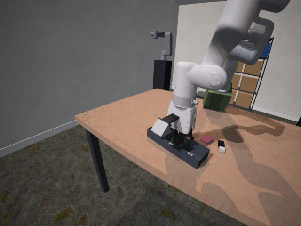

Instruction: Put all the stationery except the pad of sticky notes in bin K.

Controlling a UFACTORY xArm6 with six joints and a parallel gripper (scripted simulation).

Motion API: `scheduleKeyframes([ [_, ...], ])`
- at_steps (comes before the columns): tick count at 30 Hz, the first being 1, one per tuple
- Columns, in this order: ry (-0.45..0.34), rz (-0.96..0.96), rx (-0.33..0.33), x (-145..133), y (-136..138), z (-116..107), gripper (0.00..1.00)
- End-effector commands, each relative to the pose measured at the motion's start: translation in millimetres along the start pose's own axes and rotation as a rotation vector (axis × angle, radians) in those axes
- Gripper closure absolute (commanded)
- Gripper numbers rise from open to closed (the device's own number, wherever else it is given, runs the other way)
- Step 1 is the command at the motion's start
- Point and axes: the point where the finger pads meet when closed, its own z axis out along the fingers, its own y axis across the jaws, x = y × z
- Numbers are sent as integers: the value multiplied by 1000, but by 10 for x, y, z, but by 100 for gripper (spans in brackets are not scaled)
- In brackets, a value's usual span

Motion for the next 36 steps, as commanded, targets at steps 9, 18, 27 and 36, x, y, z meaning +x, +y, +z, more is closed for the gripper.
scheduleKeyframes([
  [9, 3, 0, 0, 12, 0, -7, 93],
  [18, 3, 0, 0, 12, 0, -60, 93],
  [27, 3, 0, 0, 12, 0, -153, 93],
  [36, 3, 0, 0, 12, 0, -273, 93],
])
